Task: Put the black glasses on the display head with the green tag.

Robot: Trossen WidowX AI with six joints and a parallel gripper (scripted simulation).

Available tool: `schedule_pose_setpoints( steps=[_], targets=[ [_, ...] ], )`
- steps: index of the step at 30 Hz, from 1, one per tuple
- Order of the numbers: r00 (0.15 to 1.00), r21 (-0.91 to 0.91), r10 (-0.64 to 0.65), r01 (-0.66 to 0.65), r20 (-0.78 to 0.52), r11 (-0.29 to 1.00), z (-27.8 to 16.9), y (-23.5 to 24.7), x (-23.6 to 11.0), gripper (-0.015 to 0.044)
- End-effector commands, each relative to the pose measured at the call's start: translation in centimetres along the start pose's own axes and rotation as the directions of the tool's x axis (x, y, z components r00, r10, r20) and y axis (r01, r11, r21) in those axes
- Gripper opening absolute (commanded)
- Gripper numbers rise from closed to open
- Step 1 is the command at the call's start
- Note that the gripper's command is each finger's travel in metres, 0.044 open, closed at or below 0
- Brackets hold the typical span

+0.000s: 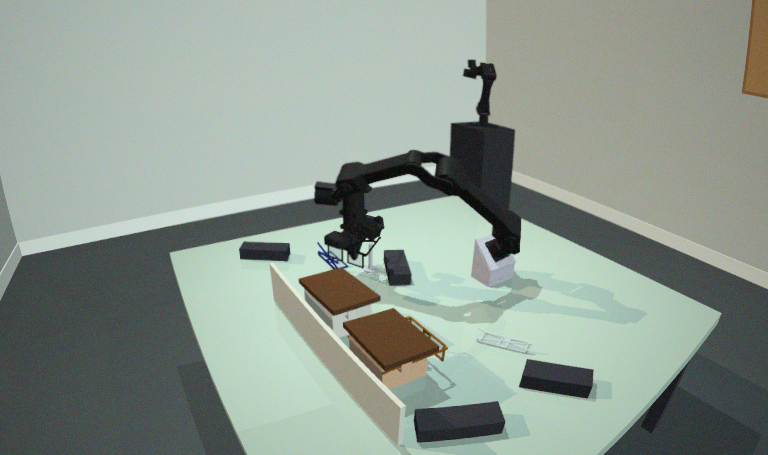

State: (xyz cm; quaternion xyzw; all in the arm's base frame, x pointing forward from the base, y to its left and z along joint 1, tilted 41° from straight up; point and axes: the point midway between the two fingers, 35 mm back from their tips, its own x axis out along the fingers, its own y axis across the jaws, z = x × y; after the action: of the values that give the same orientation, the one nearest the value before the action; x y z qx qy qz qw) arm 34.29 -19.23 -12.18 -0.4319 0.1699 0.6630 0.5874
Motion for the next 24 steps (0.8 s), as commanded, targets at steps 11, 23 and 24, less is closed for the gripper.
schedule_pose_setpoints(
  steps=[11, 23, 24],
  targets=[
    [1.0, 0.0, -0.01, 0.01, -0.005, 1.0, -0.52, -0.44, -0.18, 0.0],
    [1.0, 0.0, -0.01, 0.01, -0.005, 1.0, -0.87, -0.56, -0.19, 0.0],
    [1.0, 0.0, -0.01, 0.01, -0.005, 1.0, -0.9, -0.57, -0.19, 0.0]
  ],
)
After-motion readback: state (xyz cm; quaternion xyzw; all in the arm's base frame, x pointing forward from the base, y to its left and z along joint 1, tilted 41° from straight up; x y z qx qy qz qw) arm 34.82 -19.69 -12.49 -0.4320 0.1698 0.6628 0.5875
